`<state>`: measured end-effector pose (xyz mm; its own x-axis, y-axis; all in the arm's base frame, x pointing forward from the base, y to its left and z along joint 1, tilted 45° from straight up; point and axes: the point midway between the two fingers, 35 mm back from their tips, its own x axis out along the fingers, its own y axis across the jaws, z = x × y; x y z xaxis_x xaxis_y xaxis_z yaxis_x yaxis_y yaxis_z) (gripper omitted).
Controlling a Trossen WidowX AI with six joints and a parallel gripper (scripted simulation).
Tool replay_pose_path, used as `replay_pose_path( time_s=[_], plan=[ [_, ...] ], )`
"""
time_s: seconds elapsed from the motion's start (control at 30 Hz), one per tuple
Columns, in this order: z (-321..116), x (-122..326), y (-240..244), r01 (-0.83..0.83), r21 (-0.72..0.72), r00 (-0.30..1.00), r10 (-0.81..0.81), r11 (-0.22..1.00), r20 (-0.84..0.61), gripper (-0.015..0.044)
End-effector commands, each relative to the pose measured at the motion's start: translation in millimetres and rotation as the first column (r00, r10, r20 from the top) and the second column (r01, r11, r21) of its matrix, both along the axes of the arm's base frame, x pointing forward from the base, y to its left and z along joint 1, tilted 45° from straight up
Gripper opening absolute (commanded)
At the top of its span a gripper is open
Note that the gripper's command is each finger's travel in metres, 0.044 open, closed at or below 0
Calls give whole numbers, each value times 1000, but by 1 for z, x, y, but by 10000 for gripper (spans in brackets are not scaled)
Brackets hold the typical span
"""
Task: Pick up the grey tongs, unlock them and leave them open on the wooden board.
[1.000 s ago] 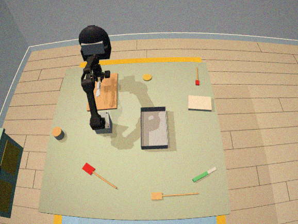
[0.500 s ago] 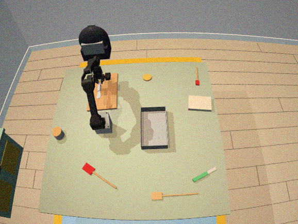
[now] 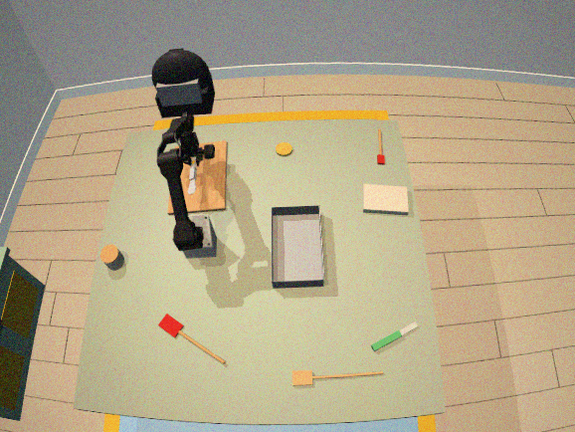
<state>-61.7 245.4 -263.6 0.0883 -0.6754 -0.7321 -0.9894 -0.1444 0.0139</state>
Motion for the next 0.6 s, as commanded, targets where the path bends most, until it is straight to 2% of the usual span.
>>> replay_pose_path(
  time_s=[0.0,0.3,0.57],
  plan=[
    [-5,1,-9,5,-7,1000,-5,1000,2,-150],
    [-9,2,-14,5,-7,1000,-5,1000,2,-150],
    [-8,2,-11,0,-3,1000,0,1000,1,60]
  ],
)
